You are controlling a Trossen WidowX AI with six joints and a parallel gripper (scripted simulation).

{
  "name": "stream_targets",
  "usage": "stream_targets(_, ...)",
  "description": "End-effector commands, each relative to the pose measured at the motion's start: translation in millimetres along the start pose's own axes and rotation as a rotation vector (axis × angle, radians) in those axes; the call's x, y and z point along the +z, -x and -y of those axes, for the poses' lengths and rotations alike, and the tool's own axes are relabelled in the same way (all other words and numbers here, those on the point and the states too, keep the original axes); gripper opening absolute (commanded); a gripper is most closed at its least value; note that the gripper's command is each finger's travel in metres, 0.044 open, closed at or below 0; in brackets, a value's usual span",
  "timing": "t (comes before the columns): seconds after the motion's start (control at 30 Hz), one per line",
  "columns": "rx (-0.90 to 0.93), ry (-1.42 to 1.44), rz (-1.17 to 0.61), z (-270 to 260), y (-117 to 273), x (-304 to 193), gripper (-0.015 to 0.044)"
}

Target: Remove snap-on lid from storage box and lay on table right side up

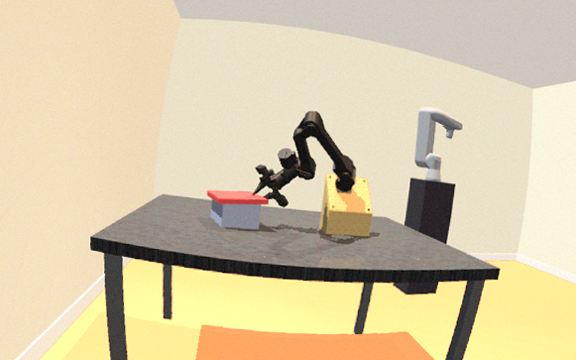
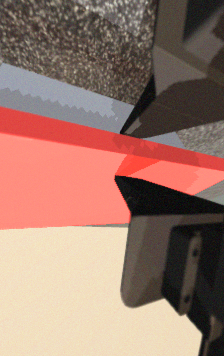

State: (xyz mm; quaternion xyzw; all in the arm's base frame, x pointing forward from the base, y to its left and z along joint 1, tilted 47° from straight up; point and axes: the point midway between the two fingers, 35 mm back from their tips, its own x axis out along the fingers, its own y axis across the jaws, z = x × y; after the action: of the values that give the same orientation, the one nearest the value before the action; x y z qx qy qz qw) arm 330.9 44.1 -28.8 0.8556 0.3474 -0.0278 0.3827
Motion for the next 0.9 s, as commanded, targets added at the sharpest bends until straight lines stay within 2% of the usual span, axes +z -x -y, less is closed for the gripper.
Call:
stream_targets(0.0, 0.001, 0.003, 0.0, -1.1, 1.1, 0.1, 0.0)
stream_targets(0.87, 0.003, 0.001, 0.001, -4.5, 2.8, 0.3, 0.0)
